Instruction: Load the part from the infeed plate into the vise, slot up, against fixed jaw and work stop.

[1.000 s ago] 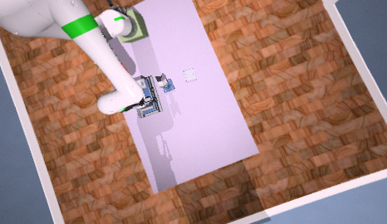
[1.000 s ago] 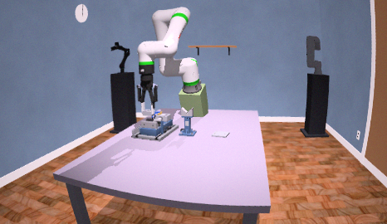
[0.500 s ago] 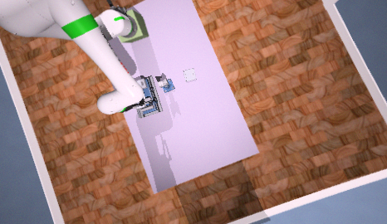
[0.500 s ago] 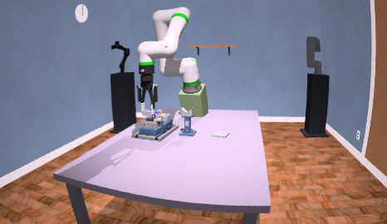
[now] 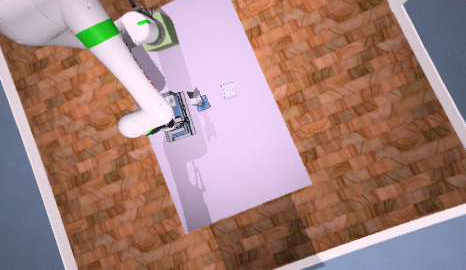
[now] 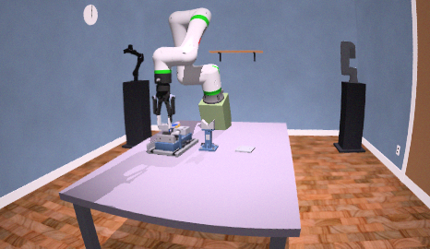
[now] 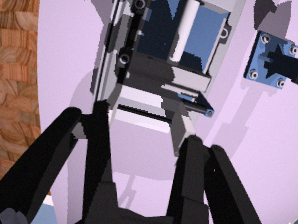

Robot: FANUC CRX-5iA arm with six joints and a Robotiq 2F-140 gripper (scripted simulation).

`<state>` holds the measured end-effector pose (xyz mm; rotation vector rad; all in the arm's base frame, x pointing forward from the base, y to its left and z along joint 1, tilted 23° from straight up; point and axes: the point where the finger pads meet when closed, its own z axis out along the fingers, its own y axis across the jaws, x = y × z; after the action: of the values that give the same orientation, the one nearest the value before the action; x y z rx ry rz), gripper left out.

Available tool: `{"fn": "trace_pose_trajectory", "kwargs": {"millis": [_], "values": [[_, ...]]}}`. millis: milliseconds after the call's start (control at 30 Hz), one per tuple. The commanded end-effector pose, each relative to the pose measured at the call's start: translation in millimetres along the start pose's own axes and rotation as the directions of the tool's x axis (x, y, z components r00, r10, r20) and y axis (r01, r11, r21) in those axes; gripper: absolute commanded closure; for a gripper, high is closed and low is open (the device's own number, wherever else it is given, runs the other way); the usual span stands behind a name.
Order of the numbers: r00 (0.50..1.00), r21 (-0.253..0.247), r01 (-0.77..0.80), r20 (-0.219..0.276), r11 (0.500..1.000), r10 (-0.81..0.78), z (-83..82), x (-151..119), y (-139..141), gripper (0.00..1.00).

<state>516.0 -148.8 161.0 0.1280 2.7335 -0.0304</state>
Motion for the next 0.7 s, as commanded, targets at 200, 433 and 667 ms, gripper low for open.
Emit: {"fn": "trace_pose_trajectory", "kwargs": {"millis": [200,433,667], "values": [[1.000,0.000,0.000,0.000,1.000,0.000,6.2,-0.2,-0.1,1.00],[1.000,0.000,0.000,0.000,1.000,0.000,9.7,-0.2,-0.1,1.00],[1.000,0.000,0.000,0.000,1.000,0.000,13.7,-0.2,-0.1,1.00]]}}
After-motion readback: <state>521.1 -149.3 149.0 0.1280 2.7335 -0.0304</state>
